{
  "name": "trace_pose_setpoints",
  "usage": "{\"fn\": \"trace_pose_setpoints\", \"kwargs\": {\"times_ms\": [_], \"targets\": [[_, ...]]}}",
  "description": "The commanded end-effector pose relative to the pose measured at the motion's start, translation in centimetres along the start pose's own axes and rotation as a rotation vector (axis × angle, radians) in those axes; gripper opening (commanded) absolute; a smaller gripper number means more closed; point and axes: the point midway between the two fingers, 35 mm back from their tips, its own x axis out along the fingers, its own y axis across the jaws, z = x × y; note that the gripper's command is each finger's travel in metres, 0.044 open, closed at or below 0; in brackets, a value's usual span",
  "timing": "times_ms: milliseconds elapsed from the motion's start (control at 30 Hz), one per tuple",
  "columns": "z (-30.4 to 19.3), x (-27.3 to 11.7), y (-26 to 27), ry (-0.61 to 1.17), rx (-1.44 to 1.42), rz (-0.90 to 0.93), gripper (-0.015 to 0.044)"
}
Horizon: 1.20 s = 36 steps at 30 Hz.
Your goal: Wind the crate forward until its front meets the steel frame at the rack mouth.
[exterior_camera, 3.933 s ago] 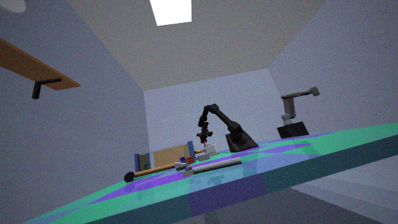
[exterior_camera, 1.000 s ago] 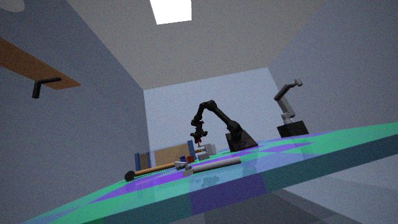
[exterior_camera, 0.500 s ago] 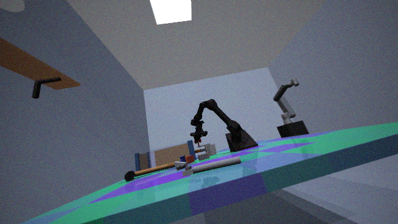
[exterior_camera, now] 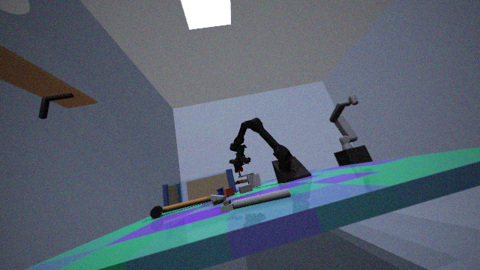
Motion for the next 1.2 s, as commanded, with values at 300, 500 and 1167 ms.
{"fn": "trace_pose_setpoints", "kwargs": {"times_ms": [300,500,1167], "targets": [[1.9,-0.4,-1.4,-0.026,0.019,-0.015,0.0000],[2.4,-0.6,-1.7,-0.026,0.019,-0.015,0.0000],[4.3,-1.5,-2.5,-0.027,0.020,-0.016,0.0000]]}}
